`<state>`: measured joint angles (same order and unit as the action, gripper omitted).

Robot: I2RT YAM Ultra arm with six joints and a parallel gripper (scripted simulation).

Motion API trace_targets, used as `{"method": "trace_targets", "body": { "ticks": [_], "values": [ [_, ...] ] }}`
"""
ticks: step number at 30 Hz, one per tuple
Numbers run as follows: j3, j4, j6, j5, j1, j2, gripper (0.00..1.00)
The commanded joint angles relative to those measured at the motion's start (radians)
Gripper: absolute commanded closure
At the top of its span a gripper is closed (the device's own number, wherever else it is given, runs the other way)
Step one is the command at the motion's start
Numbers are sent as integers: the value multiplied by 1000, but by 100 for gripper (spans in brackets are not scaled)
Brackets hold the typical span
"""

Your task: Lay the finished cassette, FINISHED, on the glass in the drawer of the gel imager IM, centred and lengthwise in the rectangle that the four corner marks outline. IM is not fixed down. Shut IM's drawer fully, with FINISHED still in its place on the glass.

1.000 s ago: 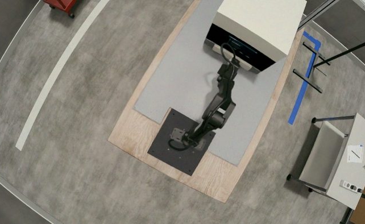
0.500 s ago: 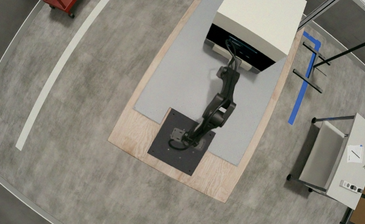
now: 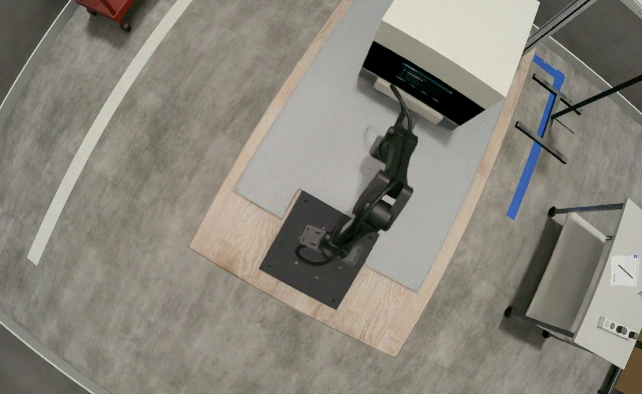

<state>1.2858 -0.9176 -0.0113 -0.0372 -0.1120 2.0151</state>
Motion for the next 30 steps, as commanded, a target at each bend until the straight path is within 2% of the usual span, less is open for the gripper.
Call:
{"method": "trace_targets", "body": {
  "ticks": [1,4,6,13,15,16,17,30],
  "values": [
    [-66,21,-12,0,21,-90,65],
    [-133,33,-14,0,23,-144,65],
    [-133,33,-14,0,23,-144,65],
    [-272,51,-18,1,27,-264,65],
    [-273,51,-19,1,28,-268,65],
    [-237,51,-19,1,26,-272,65],
    [-233,51,-18,1,26,-272,65],
    [-241,51,-17,1,25,-260,65]
  ]
}}
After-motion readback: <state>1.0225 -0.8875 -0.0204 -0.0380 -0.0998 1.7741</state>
